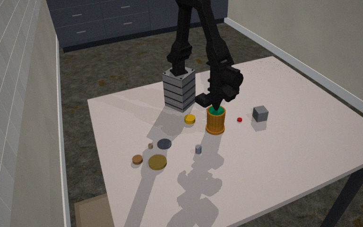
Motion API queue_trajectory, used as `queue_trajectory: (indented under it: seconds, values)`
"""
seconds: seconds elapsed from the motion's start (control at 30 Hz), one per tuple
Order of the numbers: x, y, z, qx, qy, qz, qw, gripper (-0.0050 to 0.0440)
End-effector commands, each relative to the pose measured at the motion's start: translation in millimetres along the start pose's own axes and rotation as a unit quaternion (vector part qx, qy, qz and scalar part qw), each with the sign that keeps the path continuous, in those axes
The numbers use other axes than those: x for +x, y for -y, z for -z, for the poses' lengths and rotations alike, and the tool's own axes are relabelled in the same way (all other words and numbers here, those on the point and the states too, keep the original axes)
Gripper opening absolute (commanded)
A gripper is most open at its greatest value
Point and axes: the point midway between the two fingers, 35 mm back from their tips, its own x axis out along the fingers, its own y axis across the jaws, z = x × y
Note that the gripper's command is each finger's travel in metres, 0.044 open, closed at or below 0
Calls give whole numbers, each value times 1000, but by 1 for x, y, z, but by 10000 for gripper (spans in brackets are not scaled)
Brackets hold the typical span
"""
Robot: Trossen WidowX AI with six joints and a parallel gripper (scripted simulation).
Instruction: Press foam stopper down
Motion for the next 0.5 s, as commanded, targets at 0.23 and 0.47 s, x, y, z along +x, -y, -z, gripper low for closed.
queue_trajectory:
  seconds: [0.23, 0.47]
  values:
    - [-19, 1, -5, 1, 3, 2, 1000, 0]
    - [-75, 0, -8, 1, 4, 2, 1000, 0]
